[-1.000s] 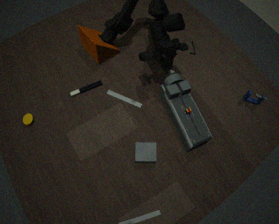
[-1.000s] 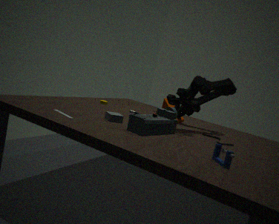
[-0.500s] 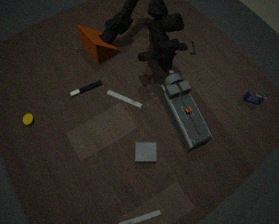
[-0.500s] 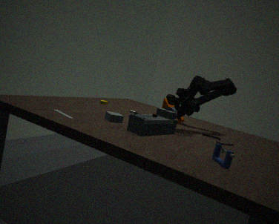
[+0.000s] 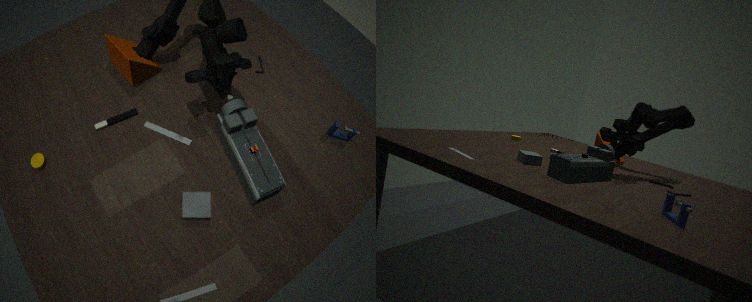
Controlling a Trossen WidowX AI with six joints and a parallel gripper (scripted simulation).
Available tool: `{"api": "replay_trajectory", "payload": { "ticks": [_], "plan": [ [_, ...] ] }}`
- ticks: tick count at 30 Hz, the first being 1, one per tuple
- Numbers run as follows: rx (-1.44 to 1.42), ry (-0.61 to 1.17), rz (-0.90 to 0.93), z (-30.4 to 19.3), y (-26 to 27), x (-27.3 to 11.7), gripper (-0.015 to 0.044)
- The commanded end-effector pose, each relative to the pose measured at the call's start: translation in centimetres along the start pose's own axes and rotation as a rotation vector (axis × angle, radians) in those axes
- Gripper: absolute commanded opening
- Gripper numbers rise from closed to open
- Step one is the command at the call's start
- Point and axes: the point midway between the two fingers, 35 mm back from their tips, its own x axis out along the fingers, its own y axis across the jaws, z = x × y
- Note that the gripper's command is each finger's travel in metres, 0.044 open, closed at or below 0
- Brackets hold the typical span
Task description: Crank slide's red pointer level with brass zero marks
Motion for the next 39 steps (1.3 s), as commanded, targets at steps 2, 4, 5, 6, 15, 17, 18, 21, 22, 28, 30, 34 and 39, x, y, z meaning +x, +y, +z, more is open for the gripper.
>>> {"api": "replay_trajectory", "payload": {
  "ticks": [2,4,5,6,15,17,18,21,22,28,30,34,39],
  "plan": [
    [0.013,-0.002,-0.025,-0.18,-0.91,0.14,0.0],
    [0.013,-0.002,-0.025,-0.19,-0.95,0.16,0.0],
    [0.013,-0.002,-0.025,-0.2,-0.97,0.17,0.0],
    [0.013,-0.002,-0.025,-0.21,-0.98,0.17,0.0],
    [0.013,-0.002,-0.025,-0.28,-1.14,0.26,0.0],
    [0.013,-0.002,-0.025,-0.3,-1.18,0.28,0.0],
    [0.013,-0.002,-0.025,-0.31,-1.2,0.29,0.0],
    [0.013,-0.002,-0.025,-0.34,-1.26,0.33,0.0],
    [0.013,-0.002,-0.025,-0.35,-1.28,0.34,0.0],
    [0.013,-0.002,-0.025,-0.42,-1.4,0.42,0.0],
    [0.013,-0.002,-0.025,-0.45,-1.45,0.45,0.0],
    [0.013,-0.002,-0.025,-0.51,-1.54,0.52,0.0],
    [0.013,-0.002,-0.025,-0.59,-1.66,0.62,0.0]
  ]
}}
